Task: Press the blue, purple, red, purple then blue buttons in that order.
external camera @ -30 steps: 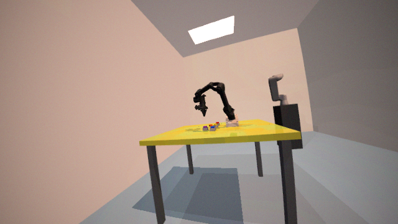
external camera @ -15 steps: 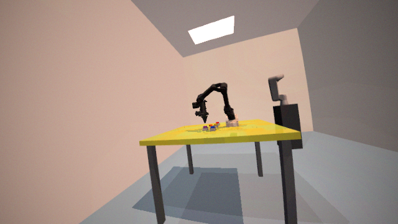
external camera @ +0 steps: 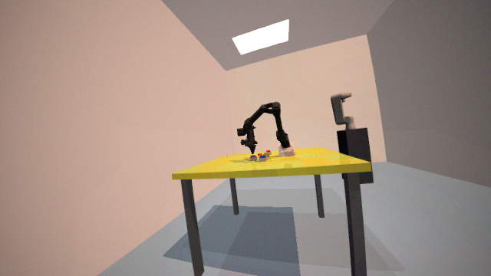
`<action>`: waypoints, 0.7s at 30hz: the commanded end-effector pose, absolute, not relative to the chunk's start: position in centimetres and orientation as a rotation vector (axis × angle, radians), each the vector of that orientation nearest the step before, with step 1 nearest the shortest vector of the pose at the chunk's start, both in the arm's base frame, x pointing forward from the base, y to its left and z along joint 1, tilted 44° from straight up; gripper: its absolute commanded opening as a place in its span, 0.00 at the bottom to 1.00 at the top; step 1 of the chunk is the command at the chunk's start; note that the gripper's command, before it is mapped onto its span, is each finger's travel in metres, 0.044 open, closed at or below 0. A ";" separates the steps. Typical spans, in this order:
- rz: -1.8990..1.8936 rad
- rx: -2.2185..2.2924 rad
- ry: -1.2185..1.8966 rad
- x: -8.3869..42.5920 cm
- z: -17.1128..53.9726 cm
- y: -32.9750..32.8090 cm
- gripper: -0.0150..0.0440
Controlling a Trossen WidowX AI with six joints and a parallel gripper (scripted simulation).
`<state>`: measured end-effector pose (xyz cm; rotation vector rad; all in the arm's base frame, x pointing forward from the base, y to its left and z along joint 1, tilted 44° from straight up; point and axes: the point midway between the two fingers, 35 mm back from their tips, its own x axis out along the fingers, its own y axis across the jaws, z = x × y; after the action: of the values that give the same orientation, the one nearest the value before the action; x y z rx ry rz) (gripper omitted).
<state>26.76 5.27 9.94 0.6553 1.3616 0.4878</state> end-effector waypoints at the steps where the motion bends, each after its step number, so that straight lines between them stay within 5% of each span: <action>1: 0.491 0.663 1.363 26.8 9.5 5.8 0.29; 21: 0.492 0.664 1.363 26.9 8.7 6.6 0.29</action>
<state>26.97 6.44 8.72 0.6577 1.3596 0.4891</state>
